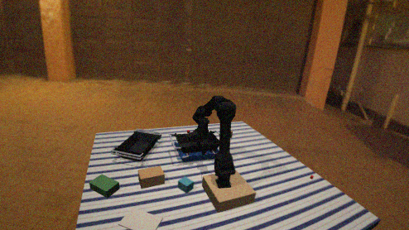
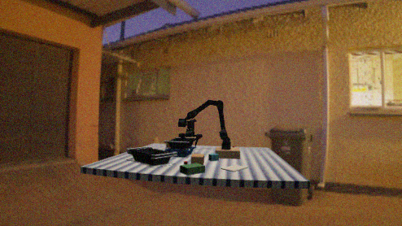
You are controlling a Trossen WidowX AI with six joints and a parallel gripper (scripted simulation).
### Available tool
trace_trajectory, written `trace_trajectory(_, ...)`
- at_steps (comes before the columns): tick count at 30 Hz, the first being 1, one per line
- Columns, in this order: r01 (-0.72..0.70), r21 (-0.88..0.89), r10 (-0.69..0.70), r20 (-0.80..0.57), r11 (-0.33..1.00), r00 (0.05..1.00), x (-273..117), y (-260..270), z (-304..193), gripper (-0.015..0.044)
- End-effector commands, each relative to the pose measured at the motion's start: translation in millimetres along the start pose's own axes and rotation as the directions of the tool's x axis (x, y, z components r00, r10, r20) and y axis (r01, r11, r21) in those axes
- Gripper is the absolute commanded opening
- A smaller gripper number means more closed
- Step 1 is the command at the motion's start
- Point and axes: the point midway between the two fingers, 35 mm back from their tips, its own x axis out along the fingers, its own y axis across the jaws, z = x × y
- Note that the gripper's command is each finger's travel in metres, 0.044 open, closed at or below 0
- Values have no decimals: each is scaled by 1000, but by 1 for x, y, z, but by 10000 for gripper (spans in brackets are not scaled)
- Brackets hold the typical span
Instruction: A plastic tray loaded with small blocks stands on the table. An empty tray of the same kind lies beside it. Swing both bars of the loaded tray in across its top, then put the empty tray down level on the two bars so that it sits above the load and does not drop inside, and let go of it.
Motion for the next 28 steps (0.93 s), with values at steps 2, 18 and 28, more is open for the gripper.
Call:
trace_trajectory(2, 0, 0, 0, 0, 1000, 1000, 0, 0, 0, 440)
trace_trajectory(18, 0, 1, 0, 1, 1000, 1000, -59, -6, 0, 440)
trace_trajectory(28, -2, 2, 2, 1, 1000, 1000, -110, 0, 0, 440)
